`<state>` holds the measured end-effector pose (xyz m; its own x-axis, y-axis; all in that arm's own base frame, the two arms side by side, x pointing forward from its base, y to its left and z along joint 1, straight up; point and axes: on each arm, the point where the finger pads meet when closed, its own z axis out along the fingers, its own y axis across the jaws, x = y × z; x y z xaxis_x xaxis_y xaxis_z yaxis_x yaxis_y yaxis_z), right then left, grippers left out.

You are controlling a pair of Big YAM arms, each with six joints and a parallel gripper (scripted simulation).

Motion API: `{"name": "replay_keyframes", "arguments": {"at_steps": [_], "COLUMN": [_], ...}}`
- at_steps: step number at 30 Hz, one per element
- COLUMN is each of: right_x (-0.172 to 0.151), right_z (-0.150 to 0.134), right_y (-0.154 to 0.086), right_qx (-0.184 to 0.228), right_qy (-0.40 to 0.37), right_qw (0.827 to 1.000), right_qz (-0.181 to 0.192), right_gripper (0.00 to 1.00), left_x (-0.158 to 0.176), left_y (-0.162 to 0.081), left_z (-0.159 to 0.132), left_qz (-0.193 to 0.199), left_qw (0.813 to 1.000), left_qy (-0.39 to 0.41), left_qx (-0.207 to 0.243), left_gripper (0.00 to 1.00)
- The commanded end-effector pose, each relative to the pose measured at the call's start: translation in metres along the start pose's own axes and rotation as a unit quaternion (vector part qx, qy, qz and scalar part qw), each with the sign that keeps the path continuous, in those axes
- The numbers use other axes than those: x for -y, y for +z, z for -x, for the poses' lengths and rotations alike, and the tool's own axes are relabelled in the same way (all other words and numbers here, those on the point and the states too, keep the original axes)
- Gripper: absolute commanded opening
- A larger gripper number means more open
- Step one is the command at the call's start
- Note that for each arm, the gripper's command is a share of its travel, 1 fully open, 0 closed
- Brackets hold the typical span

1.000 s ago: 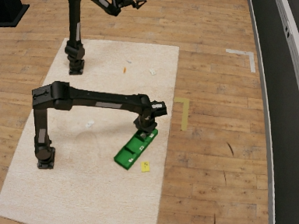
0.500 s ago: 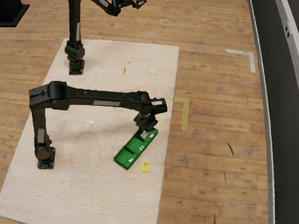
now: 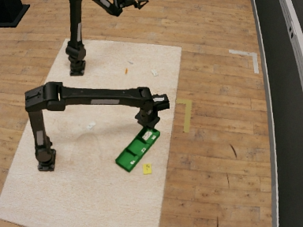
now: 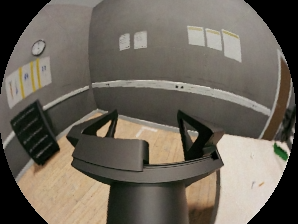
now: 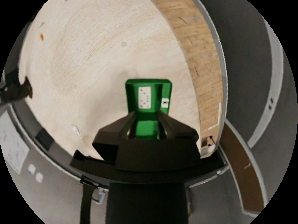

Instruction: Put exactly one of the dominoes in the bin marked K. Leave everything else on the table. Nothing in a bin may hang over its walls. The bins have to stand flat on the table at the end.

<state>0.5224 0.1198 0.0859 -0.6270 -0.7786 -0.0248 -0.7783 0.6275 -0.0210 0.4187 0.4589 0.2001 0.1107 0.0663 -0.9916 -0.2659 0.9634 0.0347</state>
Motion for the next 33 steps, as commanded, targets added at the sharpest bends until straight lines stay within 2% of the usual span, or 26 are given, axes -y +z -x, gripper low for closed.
{"name": "replay_keyframes", "arguments": {"at_steps": [1,6,7,9,10,16,19,20,21,24,25,26,30,33], "right_x": [-0.011,-0.005,-0.007,0.002,0.005,0.006,0.006,-0.003,0.004,0.006,0.005,0.005,0.005,0.005], "right_z": [-0.005,0.003,-0.005,0.004,0.011,0.012,0.012,0.000,0.009,0.011,0.011,0.011,0.010,0.011], "right_y": [0.017,0.011,0.005,-0.002,-0.026,-0.053,-0.055,-0.025,-0.040,-0.059,-0.077,-0.086,-0.102,-0.099], "right_qx": [-0.022,-0.013,-0.009,0.002,0.015,0.018,0.017,-0.014,-0.002,0.004,0.015,0.018,0.018,0.007], "right_qy": [-0.004,-0.004,-0.004,-0.001,-0.004,-0.004,-0.004,-0.004,-0.004,-0.004,-0.004,-0.004,-0.004,-0.004], "right_qw": [1.000,1.000,1.000,1.000,1.000,1.000,1.000,1.000,1.000,1.000,1.000,1.000,1.000,1.000], "right_qz": [0.019,0.012,0.009,-0.001,-0.010,-0.012,-0.011,0.013,0.003,-0.001,-0.010,-0.012,-0.013,-0.004], "right_gripper": [0.31,0.31,0.31,0.31,1.00,1.00,1.00,1.00,1.00,1.00,1.00,1.00,1.00,1.00], "left_x": [-0.010,-0.010,-0.010,-0.010,-0.010,-0.010,-0.010,-0.010,-0.010,-0.010,-0.010,-0.010,-0.010,-0.010], "left_y": [-0.003,-0.003,-0.003,-0.003,-0.003,-0.003,-0.003,-0.003,-0.003,-0.003,-0.003,-0.003,-0.003,-0.003], "left_z": [0.008,0.008,0.008,0.008,0.008,0.008,0.008,0.008,0.008,0.008,0.008,0.008,0.008,0.008], "left_qz": [0.007,0.007,0.007,0.007,0.007,0.007,0.007,0.007,0.007,0.007,0.007,0.007,0.007,0.007], "left_qw": [1.000,1.000,1.000,1.000,1.000,1.000,1.000,1.000,1.000,1.000,1.000,1.000,1.000,1.000], "left_qy": [0.007,0.007,0.007,0.007,0.007,0.007,0.007,0.007,0.007,0.007,0.007,0.007,0.007,0.007], "left_qx": [0.006,0.006,0.006,0.006,0.006,0.006,0.006,0.006,0.006,0.006,0.006,0.006,0.006,0.006], "left_gripper": [1.00,1.00,1.00,1.00,1.00,1.00,1.00,1.00,1.00,1.00,1.00,1.00,1.00,1.00]}}
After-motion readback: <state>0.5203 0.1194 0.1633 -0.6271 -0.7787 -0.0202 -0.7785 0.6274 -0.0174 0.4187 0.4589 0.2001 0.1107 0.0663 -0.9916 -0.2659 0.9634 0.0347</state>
